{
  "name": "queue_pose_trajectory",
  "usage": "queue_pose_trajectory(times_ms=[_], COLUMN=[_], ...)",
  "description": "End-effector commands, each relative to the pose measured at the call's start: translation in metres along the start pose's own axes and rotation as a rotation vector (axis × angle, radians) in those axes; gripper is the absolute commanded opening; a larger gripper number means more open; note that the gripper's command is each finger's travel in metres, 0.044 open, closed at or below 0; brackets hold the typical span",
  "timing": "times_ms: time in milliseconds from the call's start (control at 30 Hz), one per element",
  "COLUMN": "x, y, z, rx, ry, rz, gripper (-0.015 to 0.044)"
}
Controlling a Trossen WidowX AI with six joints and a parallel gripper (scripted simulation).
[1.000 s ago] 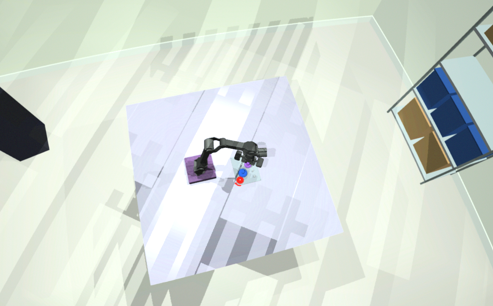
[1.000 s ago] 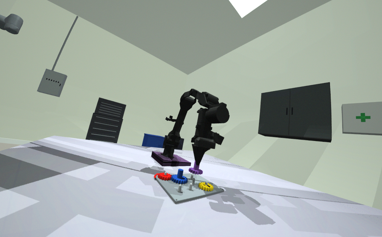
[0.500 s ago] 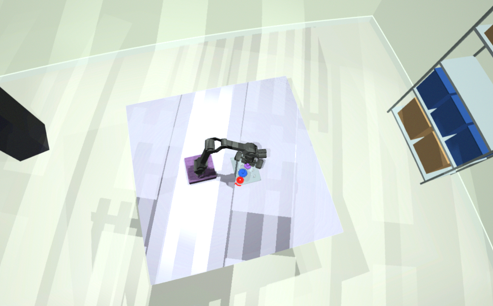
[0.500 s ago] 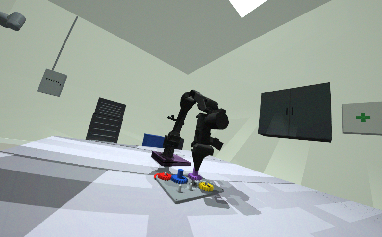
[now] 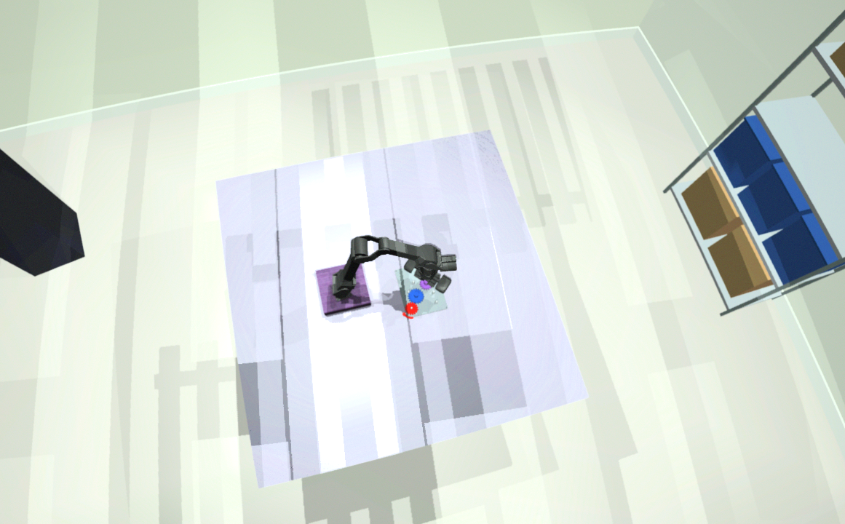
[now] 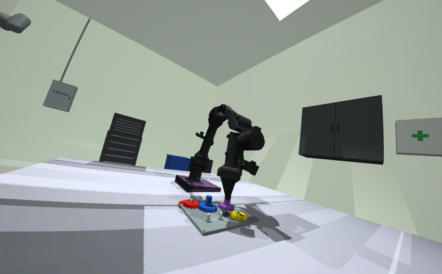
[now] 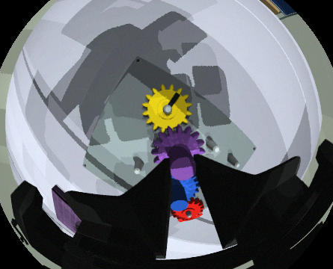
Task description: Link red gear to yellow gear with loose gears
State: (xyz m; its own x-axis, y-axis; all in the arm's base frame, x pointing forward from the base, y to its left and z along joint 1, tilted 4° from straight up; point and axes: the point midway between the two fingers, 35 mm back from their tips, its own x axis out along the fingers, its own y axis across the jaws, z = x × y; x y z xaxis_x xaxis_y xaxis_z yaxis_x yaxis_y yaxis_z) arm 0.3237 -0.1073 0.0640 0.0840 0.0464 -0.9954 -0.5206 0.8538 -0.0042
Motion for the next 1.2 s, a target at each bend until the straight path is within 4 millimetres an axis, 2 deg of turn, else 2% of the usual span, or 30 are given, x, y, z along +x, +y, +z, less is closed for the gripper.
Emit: queue_pose_trajectory(times_ms=[0, 233, 633, 900, 1167], x=[0.013, 0.005, -0.001, 0.004, -0.001], y=[0.006, 0.006, 0.006, 0.006, 0.007], z=[-0.005, -0.004, -0.006, -0.004, -0.004], rx=[0.022, -0.055, -0.349, -0.314, -0.153], ry=[0.022, 0.021, 0.016, 0.017, 0.019], rz=[0.033, 0.034, 0.037, 0.037, 0.035], gripper=[0.0000, 0.0000, 0.0000, 0.0000, 0.0000])
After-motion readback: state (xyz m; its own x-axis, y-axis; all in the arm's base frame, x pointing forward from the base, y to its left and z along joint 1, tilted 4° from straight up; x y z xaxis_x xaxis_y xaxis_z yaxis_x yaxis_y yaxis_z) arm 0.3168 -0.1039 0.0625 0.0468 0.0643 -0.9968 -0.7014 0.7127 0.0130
